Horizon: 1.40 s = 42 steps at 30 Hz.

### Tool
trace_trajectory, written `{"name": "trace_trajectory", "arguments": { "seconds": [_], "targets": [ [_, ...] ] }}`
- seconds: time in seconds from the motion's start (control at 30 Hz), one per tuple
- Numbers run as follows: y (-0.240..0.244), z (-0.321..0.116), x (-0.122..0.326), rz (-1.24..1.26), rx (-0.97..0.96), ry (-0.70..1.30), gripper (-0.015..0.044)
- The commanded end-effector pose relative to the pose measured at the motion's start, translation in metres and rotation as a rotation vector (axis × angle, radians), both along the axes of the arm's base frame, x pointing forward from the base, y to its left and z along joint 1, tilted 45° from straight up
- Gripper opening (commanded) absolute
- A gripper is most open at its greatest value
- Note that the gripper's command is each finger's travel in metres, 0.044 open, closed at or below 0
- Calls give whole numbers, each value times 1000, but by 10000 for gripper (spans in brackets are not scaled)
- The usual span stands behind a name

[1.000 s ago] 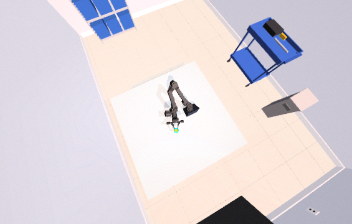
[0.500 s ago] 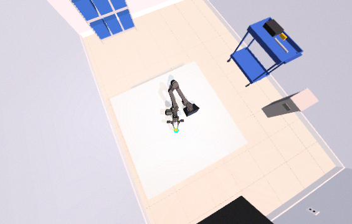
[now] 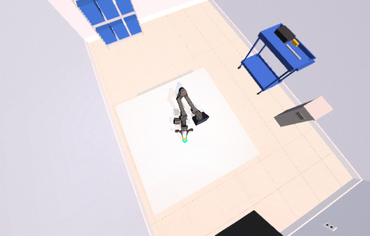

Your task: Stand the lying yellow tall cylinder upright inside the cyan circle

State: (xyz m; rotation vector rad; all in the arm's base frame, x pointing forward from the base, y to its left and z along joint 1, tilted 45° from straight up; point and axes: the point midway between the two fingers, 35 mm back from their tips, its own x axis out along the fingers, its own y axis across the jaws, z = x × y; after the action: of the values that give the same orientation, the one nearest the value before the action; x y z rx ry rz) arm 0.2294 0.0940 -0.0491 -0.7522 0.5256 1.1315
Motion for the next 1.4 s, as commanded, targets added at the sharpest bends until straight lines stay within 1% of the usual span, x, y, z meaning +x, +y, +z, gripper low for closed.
{"name": "trace_trajectory", "arguments": {
  "seconds": [0.0, 0.83, 1.1, 1.37],
  "targets": [
    [-7, -6, 3, 5, -3, -3, 105],
    [-59, -60, 1, 5, 1, -2, 105],
    [-73, -72, 2, -2, -3, 16, 105],
    [-73, -72, 2, -2, -3, 17, 105]
  ]
}}
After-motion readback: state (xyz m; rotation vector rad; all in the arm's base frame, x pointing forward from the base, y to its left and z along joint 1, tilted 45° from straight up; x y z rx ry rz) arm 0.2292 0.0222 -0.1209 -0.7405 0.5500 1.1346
